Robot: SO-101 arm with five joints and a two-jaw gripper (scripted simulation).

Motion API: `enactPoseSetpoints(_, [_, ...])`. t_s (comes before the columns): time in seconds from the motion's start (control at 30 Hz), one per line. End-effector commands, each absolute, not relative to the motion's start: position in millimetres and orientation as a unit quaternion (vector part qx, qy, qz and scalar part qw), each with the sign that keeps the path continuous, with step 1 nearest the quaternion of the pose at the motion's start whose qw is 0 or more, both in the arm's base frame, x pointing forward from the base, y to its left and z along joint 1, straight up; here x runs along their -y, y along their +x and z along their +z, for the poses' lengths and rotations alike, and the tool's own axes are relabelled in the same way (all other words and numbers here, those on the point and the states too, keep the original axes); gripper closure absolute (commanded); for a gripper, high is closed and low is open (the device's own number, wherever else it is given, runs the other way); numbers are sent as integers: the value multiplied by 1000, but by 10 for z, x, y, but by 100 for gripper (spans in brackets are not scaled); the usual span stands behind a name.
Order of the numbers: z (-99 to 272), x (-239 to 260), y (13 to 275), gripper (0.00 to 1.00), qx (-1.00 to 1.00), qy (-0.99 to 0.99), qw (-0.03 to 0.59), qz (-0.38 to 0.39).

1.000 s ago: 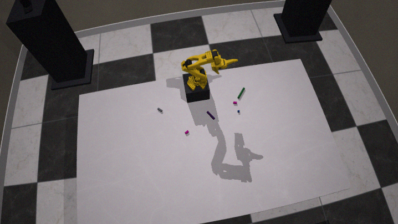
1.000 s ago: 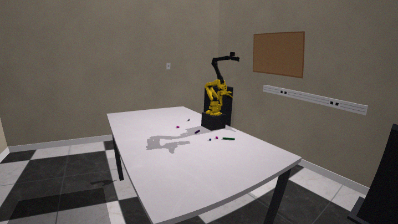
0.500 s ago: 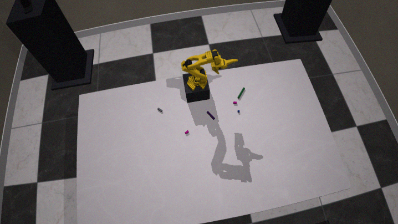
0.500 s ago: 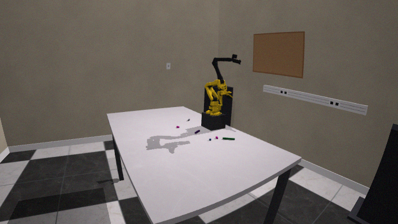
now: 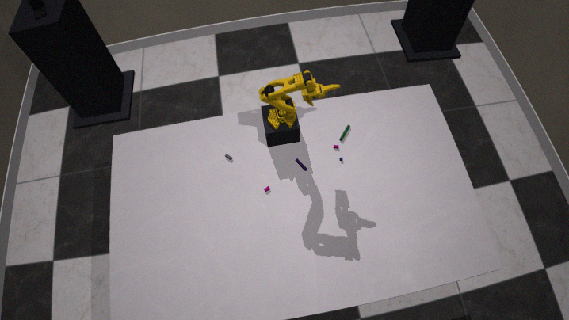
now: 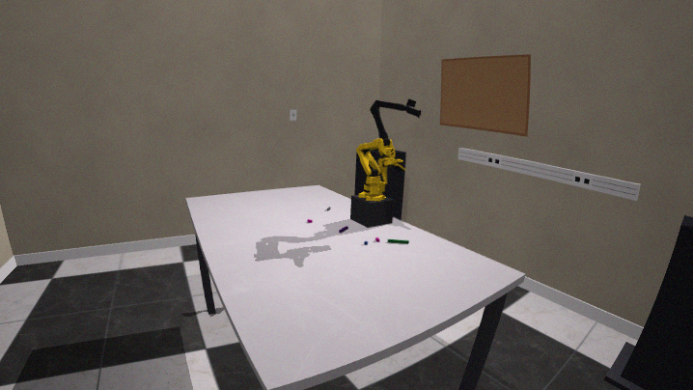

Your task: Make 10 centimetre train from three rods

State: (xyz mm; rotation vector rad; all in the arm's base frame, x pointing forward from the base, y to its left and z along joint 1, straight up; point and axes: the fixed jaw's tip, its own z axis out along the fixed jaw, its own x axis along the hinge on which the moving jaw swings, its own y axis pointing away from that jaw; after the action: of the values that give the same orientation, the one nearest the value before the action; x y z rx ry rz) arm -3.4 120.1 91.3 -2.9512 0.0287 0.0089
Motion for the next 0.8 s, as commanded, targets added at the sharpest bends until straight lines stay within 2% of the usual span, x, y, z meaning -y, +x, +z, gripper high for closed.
enactPoseSetpoints(0.0, [920, -1218, -49, 0, -8, -995, 99, 5])
enactPoseSetpoints(0.77, [916, -1263, 26, 2, -23, -995, 96, 0])
